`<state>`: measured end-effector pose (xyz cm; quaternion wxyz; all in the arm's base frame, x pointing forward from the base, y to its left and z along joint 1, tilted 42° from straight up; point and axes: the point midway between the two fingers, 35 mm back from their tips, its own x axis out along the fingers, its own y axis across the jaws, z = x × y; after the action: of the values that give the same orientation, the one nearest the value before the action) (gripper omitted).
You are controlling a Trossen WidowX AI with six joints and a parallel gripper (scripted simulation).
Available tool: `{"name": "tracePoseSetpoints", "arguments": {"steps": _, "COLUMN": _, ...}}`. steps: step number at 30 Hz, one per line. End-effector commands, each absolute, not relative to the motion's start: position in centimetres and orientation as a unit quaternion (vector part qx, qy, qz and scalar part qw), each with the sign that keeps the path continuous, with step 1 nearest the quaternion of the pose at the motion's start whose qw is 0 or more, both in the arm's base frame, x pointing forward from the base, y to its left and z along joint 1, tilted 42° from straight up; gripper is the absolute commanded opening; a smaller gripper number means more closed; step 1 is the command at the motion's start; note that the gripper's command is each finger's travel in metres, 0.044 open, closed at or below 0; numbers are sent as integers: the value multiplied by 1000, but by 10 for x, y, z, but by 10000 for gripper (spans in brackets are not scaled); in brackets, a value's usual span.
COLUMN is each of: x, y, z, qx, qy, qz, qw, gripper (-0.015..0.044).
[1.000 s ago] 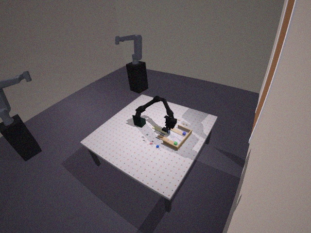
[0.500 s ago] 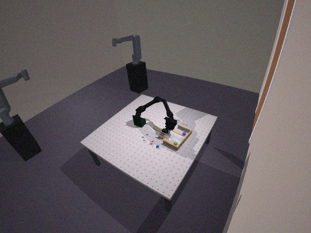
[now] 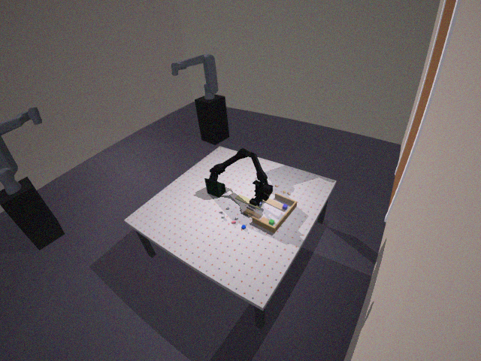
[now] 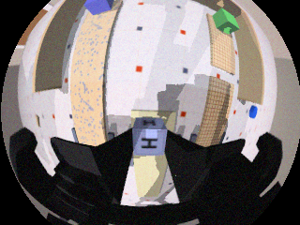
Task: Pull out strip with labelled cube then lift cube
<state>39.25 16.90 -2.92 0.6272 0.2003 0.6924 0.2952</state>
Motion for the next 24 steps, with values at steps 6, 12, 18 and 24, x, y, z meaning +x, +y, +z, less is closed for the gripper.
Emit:
{"name": "tracePoseSetpoints", "arguments": {"steps": 6, "x": 367, "y": 142, "z": -13, "qx": 203, "qy": 691, "qz": 293, "qw": 629, "gripper": 0}}
{"name": "tracePoseSetpoints", "arguments": {"steps": 12, "x": 348, "y": 128, "z": -6, "qx": 204, "qy": 691, "qz": 292, "qw": 628, "gripper": 0}}
{"name": "tracePoseSetpoints", "arguments": {"steps": 18, "x": 340, "y": 125, "z": -6, "qx": 204, "qy": 692, "qz": 292, "qw": 628, "gripper": 0}}
{"name": "tracePoseSetpoints", "arguments": {"steps": 24, "x": 319, "y": 119, "z": -8, "qx": 204, "qy": 692, "qz": 292, "qw": 628, "gripper": 0}}
